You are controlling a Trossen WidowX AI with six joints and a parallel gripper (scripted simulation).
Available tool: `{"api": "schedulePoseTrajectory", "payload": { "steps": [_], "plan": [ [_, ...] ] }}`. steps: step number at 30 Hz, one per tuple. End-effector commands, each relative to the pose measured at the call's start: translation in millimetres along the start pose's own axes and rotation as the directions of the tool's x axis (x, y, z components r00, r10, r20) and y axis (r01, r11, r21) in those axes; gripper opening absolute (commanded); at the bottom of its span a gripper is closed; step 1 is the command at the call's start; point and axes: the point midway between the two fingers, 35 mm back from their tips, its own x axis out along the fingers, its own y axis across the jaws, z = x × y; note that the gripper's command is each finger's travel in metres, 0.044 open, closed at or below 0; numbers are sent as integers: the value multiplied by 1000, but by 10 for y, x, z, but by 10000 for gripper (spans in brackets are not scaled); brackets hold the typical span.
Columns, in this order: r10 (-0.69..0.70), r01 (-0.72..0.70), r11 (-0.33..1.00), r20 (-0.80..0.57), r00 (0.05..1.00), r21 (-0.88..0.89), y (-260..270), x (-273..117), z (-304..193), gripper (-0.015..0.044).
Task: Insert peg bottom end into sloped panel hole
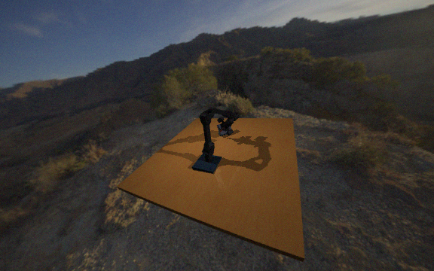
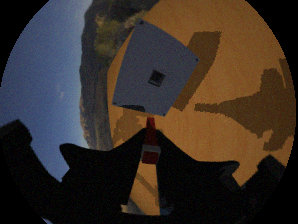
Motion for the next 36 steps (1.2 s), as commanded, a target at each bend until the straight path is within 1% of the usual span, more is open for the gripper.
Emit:
{"api": "schedulePoseTrajectory", "payload": {
  "steps": [1, 36],
  "plan": [
    [20, -21, 999, 11, 1000, 26, -42, -22, -6, 0],
    [157, -178, 976, 156, 975, 126, -248, -340, 106, 0]
  ]
}}
